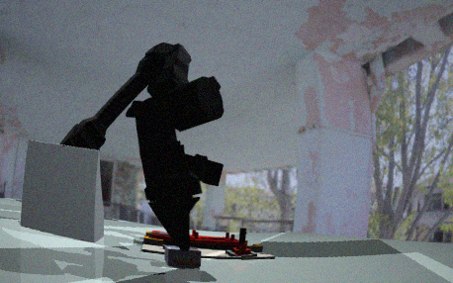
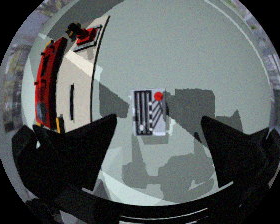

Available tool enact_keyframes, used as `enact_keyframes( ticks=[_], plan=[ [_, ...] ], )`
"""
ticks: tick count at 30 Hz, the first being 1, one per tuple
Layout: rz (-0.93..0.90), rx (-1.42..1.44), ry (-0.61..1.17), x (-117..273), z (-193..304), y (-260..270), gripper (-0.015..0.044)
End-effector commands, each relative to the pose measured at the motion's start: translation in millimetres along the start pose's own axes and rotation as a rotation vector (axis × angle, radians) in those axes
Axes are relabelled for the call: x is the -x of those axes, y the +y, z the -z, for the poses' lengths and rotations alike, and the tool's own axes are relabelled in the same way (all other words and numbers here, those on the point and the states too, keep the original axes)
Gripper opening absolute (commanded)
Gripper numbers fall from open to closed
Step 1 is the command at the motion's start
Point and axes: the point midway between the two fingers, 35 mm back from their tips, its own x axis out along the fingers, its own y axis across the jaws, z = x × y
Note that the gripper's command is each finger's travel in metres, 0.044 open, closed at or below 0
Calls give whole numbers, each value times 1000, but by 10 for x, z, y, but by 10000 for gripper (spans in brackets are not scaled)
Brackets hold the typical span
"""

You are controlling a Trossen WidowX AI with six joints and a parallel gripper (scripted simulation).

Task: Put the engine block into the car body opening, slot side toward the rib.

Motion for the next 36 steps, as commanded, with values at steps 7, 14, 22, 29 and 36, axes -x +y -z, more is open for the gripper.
enact_keyframes(
  ticks=[7, 14, 22, 29, 36],
  plan=[
    [2, 53, 284, 219, -184, 151, 440],
    [2, 53, 284, 210, -215, 131, 440],
    [2, 53, 284, 54, -171, 131, 440],
    [2, 53, 284, -52, -142, 130, 440],
    [1, 53, 283, -160, -109, 132, 440]
  ],
)
